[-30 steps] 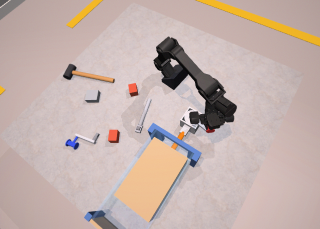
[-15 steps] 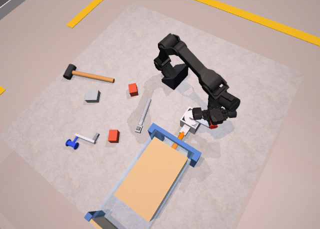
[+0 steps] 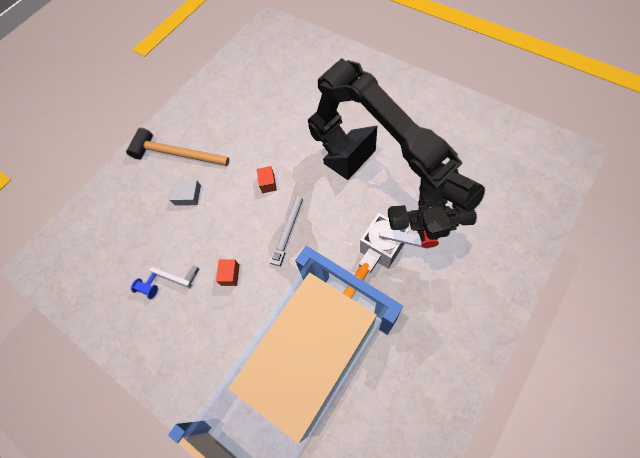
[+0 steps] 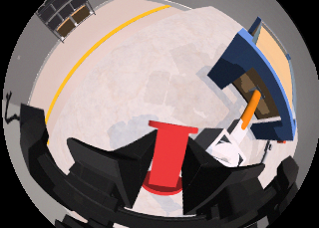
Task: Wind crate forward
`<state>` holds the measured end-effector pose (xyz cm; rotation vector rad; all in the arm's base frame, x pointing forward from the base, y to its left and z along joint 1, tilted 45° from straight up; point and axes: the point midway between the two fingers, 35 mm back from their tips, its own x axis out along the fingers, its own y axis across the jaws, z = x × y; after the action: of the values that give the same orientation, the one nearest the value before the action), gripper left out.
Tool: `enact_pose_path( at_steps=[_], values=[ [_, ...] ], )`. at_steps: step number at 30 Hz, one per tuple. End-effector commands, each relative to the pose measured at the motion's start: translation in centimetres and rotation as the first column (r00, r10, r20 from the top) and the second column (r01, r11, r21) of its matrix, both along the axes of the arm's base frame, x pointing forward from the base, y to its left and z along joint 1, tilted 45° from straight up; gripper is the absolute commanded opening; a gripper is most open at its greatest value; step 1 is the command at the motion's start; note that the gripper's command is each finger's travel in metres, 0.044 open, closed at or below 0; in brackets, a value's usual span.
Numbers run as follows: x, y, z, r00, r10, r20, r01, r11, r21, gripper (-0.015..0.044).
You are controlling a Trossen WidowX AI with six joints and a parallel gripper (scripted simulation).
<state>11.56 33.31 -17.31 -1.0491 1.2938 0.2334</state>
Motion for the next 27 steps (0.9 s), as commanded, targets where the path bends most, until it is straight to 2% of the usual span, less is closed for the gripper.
enact_pose_path(
  at_steps=[1, 27],
  values=[
    [-1.5, -0.7, 0.3, 1.0, 0.0, -0.023, 0.0, 1.0, -0.018, 0.0],
    [-4.3, -2.8, 2.1, 1.0, 0.0, -0.025, 0.0, 1.0, -0.02, 0.0]
  ],
)
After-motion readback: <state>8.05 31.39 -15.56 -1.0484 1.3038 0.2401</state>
